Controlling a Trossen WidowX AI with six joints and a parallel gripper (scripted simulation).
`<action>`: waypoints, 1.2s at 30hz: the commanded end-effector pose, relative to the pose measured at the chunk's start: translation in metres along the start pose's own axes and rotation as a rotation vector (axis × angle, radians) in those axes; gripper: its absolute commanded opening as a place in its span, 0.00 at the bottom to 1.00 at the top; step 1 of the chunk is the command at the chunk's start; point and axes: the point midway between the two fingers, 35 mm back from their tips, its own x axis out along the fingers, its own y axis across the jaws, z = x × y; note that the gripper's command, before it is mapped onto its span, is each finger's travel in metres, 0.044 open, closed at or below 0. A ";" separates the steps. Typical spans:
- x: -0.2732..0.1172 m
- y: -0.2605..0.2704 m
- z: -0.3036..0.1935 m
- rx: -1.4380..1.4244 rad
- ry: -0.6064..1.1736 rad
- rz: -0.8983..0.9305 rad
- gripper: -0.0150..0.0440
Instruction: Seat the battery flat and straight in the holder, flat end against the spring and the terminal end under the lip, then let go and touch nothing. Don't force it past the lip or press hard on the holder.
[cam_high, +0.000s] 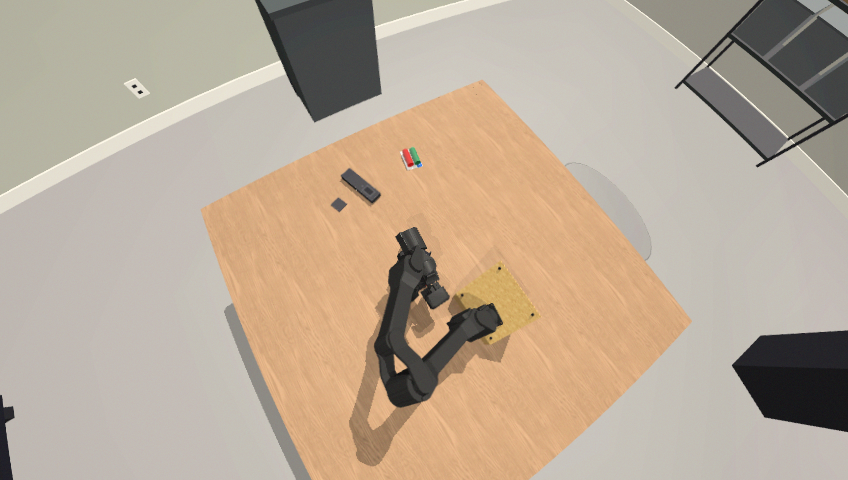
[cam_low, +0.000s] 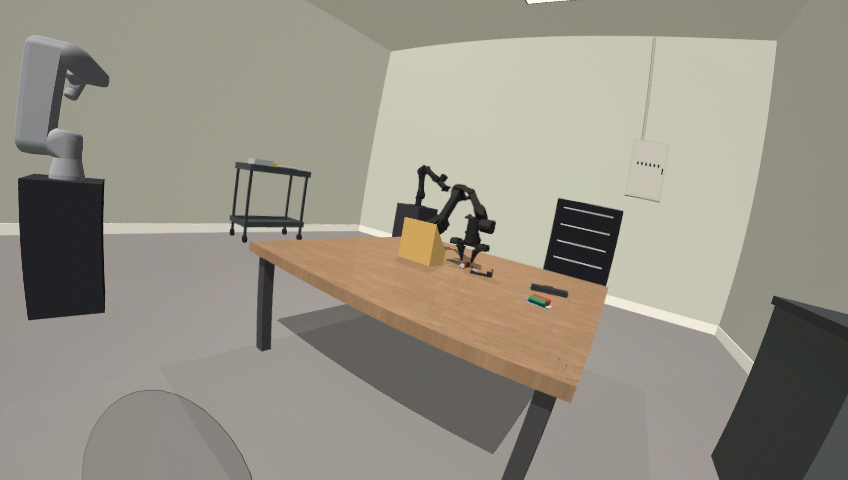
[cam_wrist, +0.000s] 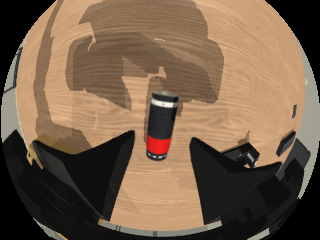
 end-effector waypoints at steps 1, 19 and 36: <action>0.008 0.001 0.001 0.004 -0.006 0.003 0.67; 0.025 0.003 0.002 0.004 -0.011 0.004 0.44; -0.021 0.002 0.001 0.004 -0.008 0.004 0.39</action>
